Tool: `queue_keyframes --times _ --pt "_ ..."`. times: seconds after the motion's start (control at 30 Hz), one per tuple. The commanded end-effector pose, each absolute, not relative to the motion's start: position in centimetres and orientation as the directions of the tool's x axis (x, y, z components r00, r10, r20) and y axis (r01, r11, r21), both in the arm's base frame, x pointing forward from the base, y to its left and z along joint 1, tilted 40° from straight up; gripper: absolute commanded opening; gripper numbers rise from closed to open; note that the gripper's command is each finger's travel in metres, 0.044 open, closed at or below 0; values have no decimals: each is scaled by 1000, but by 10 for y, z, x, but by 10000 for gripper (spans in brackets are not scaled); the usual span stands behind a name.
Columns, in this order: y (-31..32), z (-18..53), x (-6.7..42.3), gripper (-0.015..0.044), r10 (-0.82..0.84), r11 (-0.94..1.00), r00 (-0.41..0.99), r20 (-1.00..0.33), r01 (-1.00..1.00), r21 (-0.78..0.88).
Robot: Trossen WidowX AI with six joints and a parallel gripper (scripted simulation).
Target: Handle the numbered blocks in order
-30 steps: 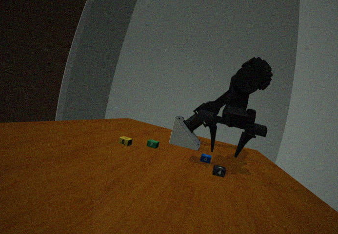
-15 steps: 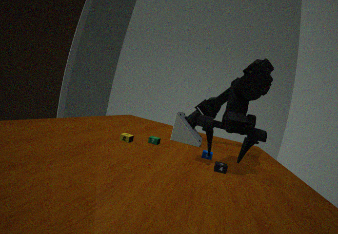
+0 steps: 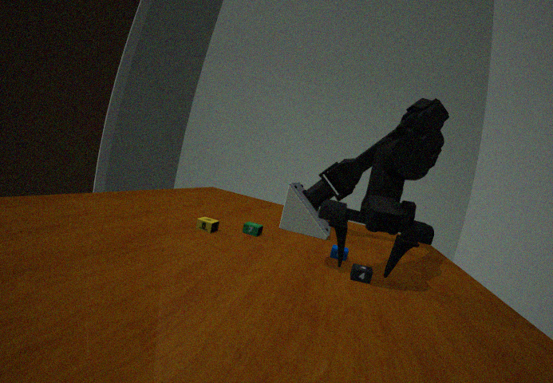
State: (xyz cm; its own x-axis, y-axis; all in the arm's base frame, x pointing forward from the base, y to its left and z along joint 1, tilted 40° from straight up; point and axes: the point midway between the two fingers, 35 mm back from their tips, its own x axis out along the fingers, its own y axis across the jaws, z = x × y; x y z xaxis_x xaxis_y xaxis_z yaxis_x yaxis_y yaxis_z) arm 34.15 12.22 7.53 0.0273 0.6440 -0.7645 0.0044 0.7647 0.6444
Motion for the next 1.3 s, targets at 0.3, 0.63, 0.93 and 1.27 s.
queue_keyframes --times 0.3,0.63,0.93,1.27 --pt "123 73 340 120 646 763 25 -763 12 646" --pt "123 73 340 120 646 763 25 -763 12 646" --pt "119 78 340 120 642 766 28 -766 20 643" --pt "113 85 340 120 645 763 25 -763 12 646"
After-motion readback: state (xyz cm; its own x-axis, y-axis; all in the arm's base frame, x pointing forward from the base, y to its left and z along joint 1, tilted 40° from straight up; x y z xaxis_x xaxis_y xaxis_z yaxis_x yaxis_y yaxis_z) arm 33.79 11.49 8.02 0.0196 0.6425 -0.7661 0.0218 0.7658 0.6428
